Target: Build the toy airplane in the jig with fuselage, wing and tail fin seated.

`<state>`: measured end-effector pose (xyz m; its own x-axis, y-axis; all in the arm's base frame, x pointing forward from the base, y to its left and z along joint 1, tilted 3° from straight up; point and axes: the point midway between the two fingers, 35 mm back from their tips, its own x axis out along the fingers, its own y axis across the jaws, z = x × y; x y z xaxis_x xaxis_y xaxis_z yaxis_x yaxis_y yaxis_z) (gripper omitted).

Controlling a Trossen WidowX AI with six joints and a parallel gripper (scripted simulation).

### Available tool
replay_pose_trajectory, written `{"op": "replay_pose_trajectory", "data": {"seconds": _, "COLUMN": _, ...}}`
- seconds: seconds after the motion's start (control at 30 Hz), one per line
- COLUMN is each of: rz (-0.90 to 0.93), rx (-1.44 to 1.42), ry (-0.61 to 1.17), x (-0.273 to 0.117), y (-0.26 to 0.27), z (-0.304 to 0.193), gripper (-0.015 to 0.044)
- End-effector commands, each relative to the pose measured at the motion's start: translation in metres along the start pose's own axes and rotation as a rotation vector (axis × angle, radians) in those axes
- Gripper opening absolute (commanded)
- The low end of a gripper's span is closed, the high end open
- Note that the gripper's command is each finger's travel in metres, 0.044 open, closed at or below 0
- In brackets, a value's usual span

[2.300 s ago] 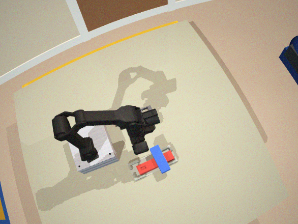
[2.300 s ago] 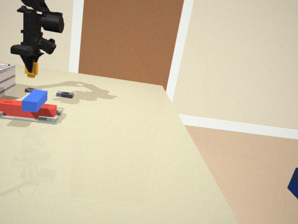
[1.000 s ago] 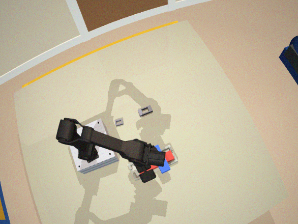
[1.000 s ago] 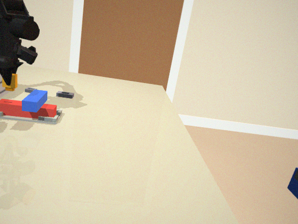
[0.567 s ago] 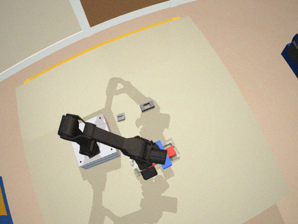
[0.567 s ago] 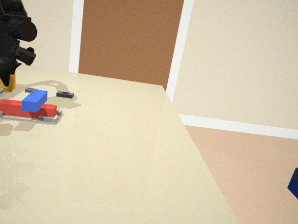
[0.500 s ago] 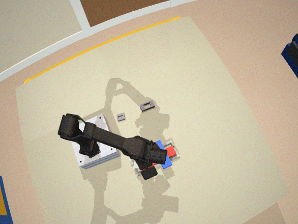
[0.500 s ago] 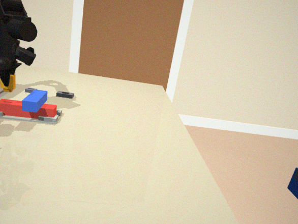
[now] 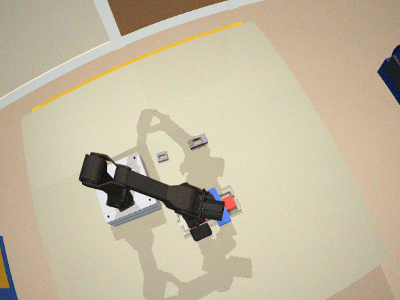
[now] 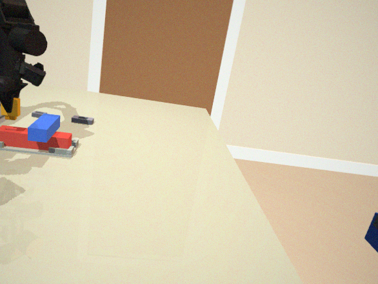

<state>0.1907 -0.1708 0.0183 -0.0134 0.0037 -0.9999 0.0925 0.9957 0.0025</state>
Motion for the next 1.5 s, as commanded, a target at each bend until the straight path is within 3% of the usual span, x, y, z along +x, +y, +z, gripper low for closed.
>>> {"op": "replay_pose_trajectory", "data": {"seconds": 0.0, "rz": 0.004, "rx": -0.003, "ry": 0.010, "x": 0.008, "y": 0.000, "z": -0.001, "gripper": 0.0065}}
{"op": "replay_pose_trajectory", "data": {"seconds": 0.67, "rz": 0.004, "rx": -0.003, "ry": 0.010, "x": 0.033, "y": 0.000, "z": -0.003, "gripper": 0.0065}}
{"op": "replay_pose_trajectory", "data": {"seconds": 0.87, "rz": 0.004, "rx": 0.000, "ry": 0.005, "x": 0.031, "y": 0.001, "z": -0.002, "gripper": 0.0005}}
{"op": "replay_pose_trajectory", "data": {"seconds": 1.0, "rz": 0.004, "rx": 0.000, "ry": 0.005, "x": 0.031, "y": 0.001, "z": -0.002, "gripper": 0.0000}}
{"op": "replay_pose_trajectory", "data": {"seconds": 1.33, "rz": 0.004, "rx": 0.000, "ry": 0.005, "x": 0.031, "y": 0.001, "z": -0.002, "gripper": 0.0260}}
{"op": "replay_pose_trajectory", "data": {"seconds": 1.47, "rz": 0.004, "rx": 0.000, "ry": 0.005, "x": 0.031, "y": 0.001, "z": -0.002, "gripper": 0.0260}}
